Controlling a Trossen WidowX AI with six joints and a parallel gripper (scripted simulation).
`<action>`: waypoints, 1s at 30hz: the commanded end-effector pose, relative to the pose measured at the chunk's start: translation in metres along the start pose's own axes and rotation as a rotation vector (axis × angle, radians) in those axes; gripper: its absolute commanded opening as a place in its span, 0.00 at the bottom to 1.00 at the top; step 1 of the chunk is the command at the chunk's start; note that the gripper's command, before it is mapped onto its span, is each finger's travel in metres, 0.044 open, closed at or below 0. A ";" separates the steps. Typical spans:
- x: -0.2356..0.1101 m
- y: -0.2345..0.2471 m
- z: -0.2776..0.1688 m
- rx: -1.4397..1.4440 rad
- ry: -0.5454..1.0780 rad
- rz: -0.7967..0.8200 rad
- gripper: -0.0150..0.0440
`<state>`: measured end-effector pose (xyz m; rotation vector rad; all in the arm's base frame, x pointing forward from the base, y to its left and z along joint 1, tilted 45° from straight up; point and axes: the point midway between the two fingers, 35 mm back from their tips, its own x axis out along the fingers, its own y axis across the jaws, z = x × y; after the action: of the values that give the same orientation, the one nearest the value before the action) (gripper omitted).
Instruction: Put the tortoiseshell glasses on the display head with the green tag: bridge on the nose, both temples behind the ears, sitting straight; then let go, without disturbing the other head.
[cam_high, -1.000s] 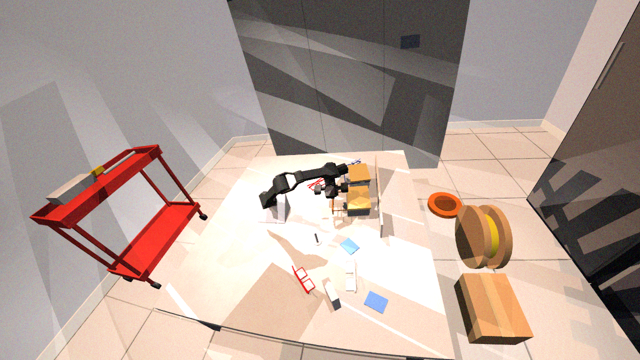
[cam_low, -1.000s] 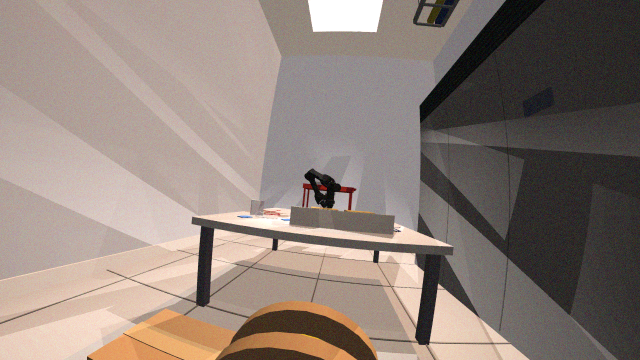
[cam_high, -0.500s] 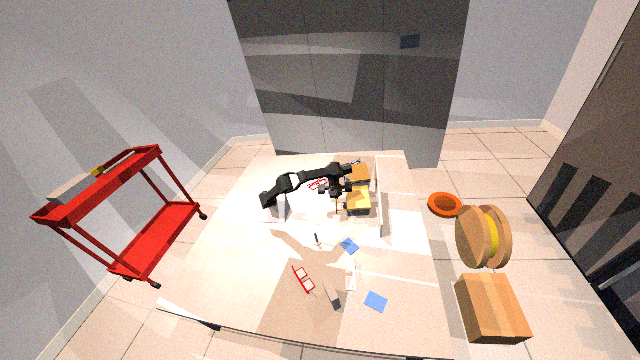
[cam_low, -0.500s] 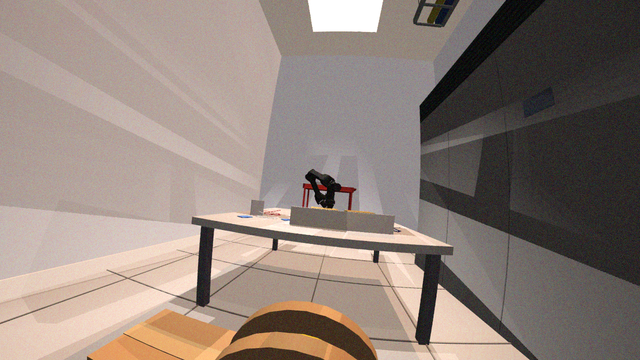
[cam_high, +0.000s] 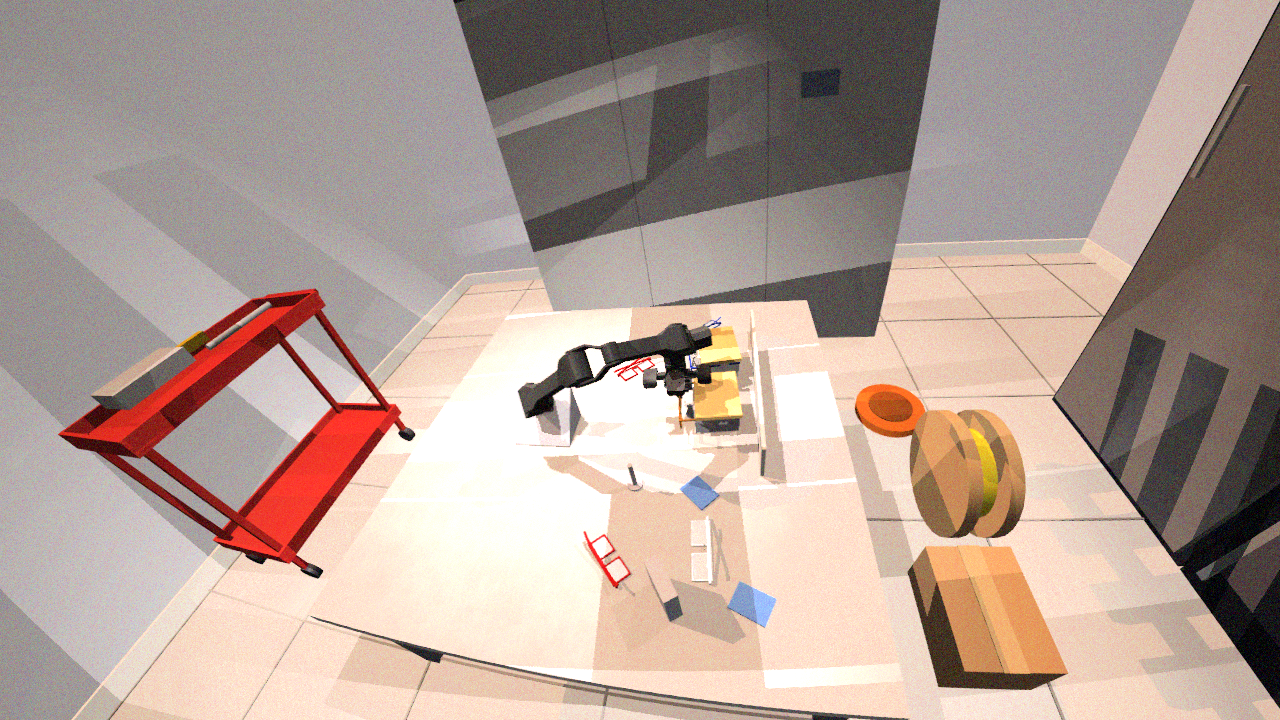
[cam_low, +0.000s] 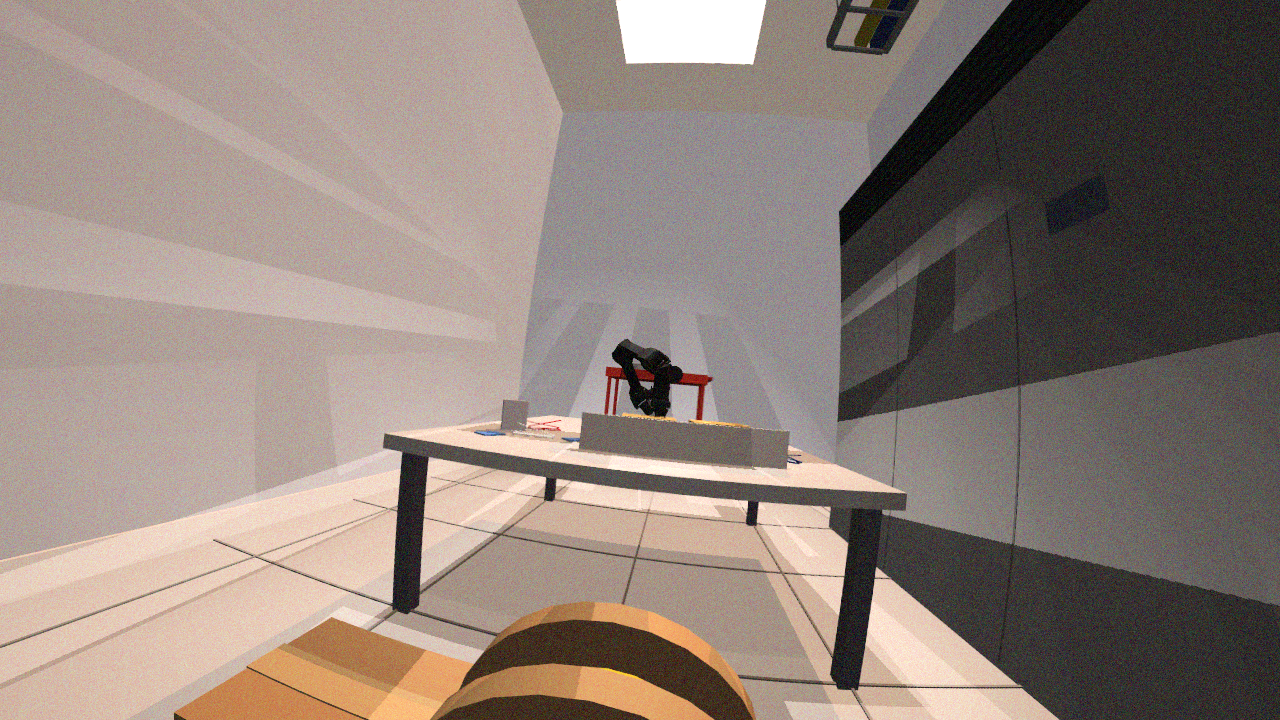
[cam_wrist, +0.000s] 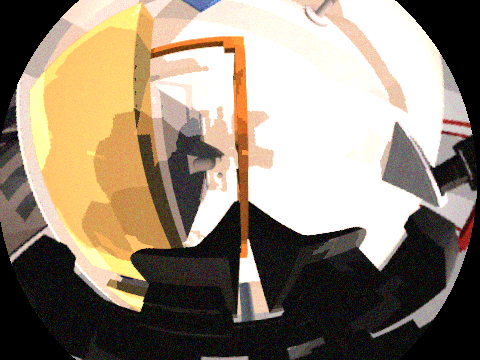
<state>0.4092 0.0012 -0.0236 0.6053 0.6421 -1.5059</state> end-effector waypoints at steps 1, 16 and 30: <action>-0.001 0.006 0.001 -0.001 -0.002 0.005 0.25; -0.001 0.009 0.001 -0.001 -0.002 0.005 0.25; 0.001 0.009 0.001 -0.001 -0.002 0.005 0.25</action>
<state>0.4179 0.0003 -0.0240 0.6092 0.6391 -1.5037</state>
